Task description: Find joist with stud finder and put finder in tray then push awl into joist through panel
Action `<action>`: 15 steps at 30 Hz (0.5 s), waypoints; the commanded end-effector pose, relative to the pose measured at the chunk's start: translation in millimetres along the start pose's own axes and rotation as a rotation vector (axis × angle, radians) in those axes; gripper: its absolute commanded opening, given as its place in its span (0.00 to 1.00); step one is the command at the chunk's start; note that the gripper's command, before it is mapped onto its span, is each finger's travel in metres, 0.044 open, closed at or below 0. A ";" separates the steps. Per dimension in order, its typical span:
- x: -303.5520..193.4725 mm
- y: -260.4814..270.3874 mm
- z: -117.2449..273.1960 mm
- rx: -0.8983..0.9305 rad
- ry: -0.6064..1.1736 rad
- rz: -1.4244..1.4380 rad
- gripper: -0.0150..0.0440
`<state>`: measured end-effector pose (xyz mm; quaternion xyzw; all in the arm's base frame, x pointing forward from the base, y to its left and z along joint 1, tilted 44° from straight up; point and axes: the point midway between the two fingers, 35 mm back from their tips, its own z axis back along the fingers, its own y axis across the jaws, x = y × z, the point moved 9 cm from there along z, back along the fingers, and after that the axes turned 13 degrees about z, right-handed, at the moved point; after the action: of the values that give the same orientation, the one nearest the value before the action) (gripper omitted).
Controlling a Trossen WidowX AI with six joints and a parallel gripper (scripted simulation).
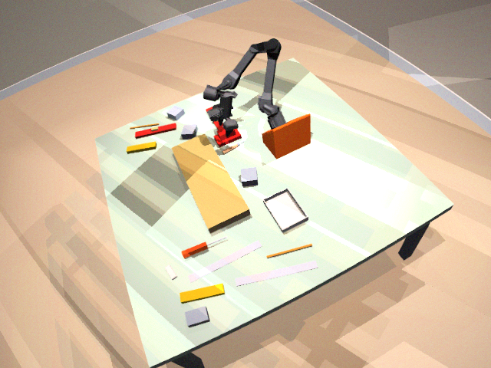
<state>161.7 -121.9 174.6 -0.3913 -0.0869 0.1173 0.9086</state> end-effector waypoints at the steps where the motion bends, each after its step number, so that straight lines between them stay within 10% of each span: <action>1: -1.4 1.4 -6.6 0.003 -0.002 0.006 1.00; 15: -8.9 3.1 -27.8 0.000 -0.002 0.008 1.00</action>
<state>160.4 -138.9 157.4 -0.3924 -0.0867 0.1178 0.9081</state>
